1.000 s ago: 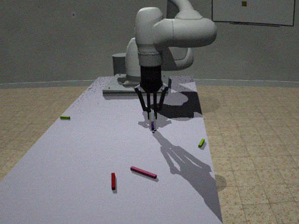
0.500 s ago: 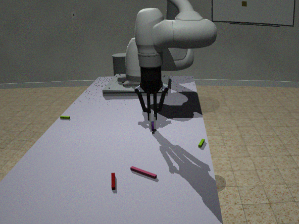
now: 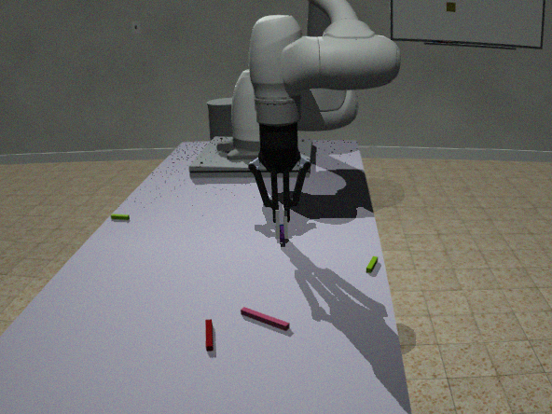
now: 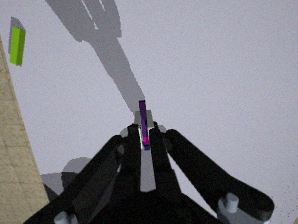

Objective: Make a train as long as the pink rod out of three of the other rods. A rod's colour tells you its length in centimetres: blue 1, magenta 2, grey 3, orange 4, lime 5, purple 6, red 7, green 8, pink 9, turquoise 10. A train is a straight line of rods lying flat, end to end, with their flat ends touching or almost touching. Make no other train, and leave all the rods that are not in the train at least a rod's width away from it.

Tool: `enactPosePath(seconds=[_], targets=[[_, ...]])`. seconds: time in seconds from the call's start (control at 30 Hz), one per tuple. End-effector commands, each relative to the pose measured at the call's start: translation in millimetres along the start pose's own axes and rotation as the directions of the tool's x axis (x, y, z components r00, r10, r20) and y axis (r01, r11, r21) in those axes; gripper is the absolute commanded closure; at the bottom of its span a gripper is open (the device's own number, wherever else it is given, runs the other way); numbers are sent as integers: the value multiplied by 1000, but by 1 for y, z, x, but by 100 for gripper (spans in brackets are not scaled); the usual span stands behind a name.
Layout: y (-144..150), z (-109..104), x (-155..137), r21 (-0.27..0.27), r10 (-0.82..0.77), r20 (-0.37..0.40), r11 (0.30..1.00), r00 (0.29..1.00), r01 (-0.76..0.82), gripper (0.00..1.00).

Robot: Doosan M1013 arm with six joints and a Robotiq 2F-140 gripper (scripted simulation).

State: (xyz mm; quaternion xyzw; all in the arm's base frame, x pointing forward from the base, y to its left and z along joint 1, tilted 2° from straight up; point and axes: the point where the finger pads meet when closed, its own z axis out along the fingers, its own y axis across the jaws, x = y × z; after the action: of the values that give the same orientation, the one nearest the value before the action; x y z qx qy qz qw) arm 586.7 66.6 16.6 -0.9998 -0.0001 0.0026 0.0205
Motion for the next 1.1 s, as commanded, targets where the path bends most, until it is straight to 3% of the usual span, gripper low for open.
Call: enactPosePath(seconds=[0.0,1.07], targets=[[0,0,0,0,0,0,1000,1000,0,88],[0,12,0,0,0,0,1000,1000,0,88]])
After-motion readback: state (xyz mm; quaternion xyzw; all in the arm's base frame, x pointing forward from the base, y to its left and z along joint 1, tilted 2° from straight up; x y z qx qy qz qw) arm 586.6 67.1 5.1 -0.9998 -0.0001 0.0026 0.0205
